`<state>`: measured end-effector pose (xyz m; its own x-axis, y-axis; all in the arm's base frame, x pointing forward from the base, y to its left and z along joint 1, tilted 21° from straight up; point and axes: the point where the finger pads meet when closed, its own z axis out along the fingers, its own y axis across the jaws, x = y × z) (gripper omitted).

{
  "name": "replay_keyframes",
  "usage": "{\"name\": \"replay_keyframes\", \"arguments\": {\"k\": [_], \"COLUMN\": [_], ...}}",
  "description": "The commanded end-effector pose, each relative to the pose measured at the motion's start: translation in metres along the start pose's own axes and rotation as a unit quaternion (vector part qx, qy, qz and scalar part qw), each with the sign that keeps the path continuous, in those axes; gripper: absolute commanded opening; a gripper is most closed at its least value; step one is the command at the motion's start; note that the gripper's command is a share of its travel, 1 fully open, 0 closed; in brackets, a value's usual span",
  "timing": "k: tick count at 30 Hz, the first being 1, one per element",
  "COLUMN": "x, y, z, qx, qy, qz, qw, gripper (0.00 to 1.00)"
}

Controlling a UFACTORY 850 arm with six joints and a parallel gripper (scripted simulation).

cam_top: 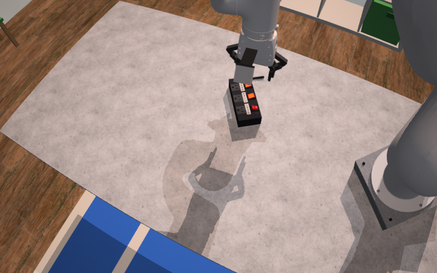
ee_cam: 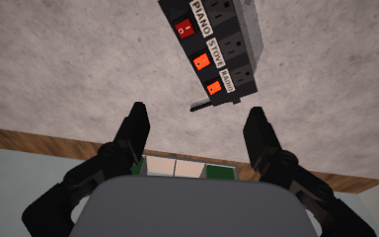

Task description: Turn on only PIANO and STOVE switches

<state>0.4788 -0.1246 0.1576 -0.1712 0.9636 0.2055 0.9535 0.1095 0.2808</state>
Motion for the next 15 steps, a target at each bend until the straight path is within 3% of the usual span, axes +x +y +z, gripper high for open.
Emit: {"name": "replay_keyframes", "arguments": {"k": [1,7,12,13,15], "x": [0.010,0.037,0.043,0.043,0.043], "y": [0.001,-0.007,-0.009,-0.009,-0.009], "z": [0.011,0.041,0.047,0.047,0.047], "qx": [-0.009,-0.005,-0.003,-0.003,-0.003], "qy": [0.000,-0.002,-0.003,-0.003,-0.003], "qz": [-0.061,-0.212,-0.243,-0.243,-0.243], "qw": [0.998,0.977,0.970,0.970,0.970], "gripper": [1.00,1.00,1.00,0.00,0.00]}}
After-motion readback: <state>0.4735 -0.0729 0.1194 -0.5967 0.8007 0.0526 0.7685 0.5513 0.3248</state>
